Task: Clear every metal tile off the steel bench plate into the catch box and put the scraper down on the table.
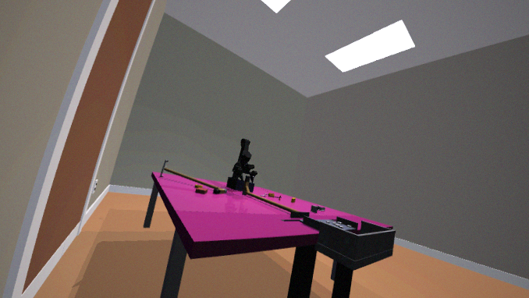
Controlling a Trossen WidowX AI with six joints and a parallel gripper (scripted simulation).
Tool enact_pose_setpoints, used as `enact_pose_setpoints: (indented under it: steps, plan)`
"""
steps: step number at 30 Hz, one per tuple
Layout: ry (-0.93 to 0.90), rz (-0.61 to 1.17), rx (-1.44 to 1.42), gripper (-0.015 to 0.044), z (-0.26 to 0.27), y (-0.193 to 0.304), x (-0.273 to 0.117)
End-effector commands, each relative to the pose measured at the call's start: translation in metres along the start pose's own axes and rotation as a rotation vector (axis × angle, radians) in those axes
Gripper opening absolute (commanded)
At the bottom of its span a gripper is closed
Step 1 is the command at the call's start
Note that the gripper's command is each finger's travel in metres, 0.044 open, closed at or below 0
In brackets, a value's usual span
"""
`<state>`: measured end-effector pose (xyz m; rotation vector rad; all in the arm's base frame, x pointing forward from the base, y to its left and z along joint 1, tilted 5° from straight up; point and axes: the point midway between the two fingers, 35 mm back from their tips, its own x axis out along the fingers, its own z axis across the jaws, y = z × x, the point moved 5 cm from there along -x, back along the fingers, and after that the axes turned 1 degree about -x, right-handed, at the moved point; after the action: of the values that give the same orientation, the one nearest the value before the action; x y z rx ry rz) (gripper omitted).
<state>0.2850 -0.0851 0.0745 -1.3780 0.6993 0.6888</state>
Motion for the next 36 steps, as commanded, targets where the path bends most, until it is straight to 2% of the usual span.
enact_pose_setpoints:
  steps: [1,9,22,28,30,36]
  plan:
    - [0.005,0.004,0.005,0.044,0.0,0.002,0.007]
    - [0.005,0.003,0.005,0.044,0.001,0.003,0.018]
    - [-0.001,0.0,0.0,0.0099,0.001,0.002,0.014]
    - [-0.001,0.0,0.0,0.0059,0.001,0.002,0.014]
    - [-0.001,0.0,0.0,0.0006,0.001,0.002,0.014]
    - [0.0,0.0,0.001,0.0,0.001,0.001,0.013]
